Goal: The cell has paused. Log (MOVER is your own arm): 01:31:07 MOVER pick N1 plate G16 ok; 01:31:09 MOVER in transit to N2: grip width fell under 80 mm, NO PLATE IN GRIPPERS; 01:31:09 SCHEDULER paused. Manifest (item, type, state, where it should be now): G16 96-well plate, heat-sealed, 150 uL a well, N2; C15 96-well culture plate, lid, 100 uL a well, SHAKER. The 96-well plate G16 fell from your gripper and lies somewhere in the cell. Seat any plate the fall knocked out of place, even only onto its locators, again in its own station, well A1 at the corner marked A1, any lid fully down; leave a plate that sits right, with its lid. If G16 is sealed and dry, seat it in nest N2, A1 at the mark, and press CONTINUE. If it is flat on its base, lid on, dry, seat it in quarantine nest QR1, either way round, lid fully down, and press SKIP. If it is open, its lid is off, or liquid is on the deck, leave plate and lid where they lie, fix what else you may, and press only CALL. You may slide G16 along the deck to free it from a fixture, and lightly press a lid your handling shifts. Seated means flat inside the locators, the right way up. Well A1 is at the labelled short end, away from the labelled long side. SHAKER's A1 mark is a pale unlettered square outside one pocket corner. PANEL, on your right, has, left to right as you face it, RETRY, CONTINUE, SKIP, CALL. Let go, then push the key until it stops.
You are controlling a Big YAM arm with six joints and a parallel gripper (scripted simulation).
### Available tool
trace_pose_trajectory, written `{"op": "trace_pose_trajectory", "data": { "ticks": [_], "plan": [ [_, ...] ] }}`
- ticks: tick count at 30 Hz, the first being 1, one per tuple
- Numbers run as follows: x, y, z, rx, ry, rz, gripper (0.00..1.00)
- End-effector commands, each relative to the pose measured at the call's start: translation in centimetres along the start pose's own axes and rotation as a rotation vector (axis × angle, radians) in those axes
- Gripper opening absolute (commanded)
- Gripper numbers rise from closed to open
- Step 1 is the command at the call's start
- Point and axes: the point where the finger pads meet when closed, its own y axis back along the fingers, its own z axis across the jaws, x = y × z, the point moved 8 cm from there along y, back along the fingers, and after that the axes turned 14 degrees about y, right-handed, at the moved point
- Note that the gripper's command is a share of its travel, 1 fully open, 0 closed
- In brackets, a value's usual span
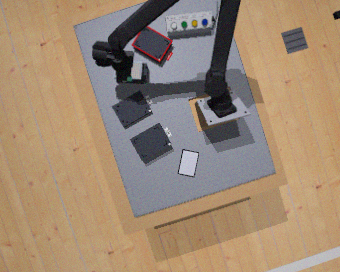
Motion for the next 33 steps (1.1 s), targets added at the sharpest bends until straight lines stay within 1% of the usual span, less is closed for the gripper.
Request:
{"op": "trace_pose_trajectory", "data": {
  "ticks": [1, 2, 5, 8, 13, 18, 19, 33],
  "plan": [
    [0.3, -0.7, 0.3, -0.005, 0.011, 0.008, 0.00],
    [0.4, -0.4, -0.1, -0.001, 0.001, -0.002, 0.00],
    [0.4, -1.1, 0.3, -0.005, 0.009, 0.007, 0.00],
    [0.6, -0.8, 0.1, -0.002, -0.001, 0.000, 0.00],
    [0.8, -0.9, 0.4, -0.002, -0.008, 0.002, 0.00],
    [0.9, -1.1, 0.6, -0.004, -0.007, 0.005, 0.00],
    [1.0, -1.3, 0.8, -0.006, -0.001, 0.011, 0.00],
    [1.1, -1.1, 1.7, -0.007, 0.001, 0.001, 0.00]
  ]
}}
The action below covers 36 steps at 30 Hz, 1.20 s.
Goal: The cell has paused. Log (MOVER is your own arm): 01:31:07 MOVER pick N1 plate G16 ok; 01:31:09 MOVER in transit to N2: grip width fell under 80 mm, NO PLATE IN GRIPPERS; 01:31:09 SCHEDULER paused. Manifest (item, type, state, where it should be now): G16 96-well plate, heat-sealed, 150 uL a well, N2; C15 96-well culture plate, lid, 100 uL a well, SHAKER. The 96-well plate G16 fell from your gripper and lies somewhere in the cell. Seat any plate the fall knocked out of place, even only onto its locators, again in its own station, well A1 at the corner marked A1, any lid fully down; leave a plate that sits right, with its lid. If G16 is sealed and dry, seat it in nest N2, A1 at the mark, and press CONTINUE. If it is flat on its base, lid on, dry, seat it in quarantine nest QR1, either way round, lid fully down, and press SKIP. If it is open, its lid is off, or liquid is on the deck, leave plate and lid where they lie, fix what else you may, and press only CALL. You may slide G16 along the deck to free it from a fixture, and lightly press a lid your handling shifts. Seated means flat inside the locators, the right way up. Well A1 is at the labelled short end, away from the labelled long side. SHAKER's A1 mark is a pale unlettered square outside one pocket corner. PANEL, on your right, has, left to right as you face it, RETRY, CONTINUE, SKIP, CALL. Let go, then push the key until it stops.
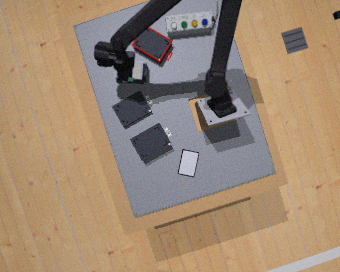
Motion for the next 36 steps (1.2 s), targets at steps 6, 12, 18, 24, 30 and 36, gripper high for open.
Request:
{"op": "trace_pose_trajectory", "data": {
  "ticks": [6, 12, 18, 24, 30, 36],
  "plan": [
    [0.6, -0.7, 1.8, -0.025, 0.013, 0.008, 0.00],
    [0.7, -0.6, 2.2, -0.026, 0.017, 0.005, 0.00],
    [0.7, -0.6, 2.3, -0.026, 0.017, 0.004, 0.00],
    [0.7, -0.6, 2.5, -0.026, 0.019, 0.004, 0.00],
    [0.7, -0.7, 2.7, -0.026, 0.019, 0.002, 0.00],
    [0.8, -0.7, 2.8, -0.026, 0.019, 0.003, 0.00]
  ]
}}
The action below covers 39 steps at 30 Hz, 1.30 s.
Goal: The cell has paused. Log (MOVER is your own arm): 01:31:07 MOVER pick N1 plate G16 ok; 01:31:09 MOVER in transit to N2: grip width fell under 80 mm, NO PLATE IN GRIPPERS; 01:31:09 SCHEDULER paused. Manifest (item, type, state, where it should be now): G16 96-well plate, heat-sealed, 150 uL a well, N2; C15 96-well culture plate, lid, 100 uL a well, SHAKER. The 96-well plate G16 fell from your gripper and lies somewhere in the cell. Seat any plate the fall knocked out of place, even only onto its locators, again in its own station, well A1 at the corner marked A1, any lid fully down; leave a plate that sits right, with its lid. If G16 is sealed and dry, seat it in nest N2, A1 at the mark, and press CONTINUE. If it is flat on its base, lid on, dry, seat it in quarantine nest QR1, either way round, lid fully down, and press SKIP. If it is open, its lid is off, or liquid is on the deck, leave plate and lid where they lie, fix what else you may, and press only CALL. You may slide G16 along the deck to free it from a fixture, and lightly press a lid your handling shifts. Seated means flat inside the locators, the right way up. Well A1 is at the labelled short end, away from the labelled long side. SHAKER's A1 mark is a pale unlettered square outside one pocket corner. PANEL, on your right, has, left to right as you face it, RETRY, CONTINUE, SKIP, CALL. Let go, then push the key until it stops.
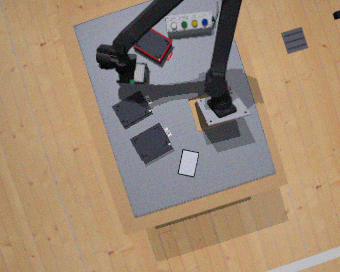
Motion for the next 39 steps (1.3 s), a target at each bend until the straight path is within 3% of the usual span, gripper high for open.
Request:
{"op": "trace_pose_trajectory", "data": {
  "ticks": [1, 11, 39],
  "plan": [
    [0.8, -0.7, 1.4, -0.022, 0.019, 0.032, 0.00],
    [1.1, -0.1, -0.1, -0.010, -0.010, 0.023, 0.00],
    [1.2, -0.1, -0.7, -0.010, 0.006, 0.027, 0.00]
  ]
}}
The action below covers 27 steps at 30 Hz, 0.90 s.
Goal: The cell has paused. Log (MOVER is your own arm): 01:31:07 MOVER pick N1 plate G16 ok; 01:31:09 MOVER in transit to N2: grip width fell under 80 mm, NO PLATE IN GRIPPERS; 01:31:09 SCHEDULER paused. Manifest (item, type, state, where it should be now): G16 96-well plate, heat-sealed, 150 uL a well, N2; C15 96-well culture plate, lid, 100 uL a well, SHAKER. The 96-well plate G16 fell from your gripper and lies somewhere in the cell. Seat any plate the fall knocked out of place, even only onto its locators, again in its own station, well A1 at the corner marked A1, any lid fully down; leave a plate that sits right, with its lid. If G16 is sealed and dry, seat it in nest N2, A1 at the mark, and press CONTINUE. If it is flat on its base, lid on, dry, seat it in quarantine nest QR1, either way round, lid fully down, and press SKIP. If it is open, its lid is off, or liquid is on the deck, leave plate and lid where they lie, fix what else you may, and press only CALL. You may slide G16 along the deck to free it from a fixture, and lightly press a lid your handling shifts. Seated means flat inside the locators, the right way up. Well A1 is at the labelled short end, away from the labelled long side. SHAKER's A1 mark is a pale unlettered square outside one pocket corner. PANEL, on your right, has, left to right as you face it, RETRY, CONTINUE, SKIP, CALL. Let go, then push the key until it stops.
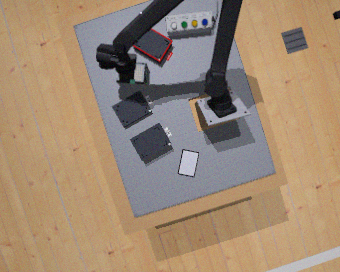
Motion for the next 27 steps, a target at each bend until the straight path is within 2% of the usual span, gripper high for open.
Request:
{"op": "trace_pose_trajectory", "data": {
  "ticks": [1, 27],
  "plan": [
    [1.1, -0.2, -0.7, -0.001, -0.001, 0.030, 0.00],
    [1.0, -1.3, -0.2, -0.007, 0.008, 0.043, 0.00]
  ]
}}
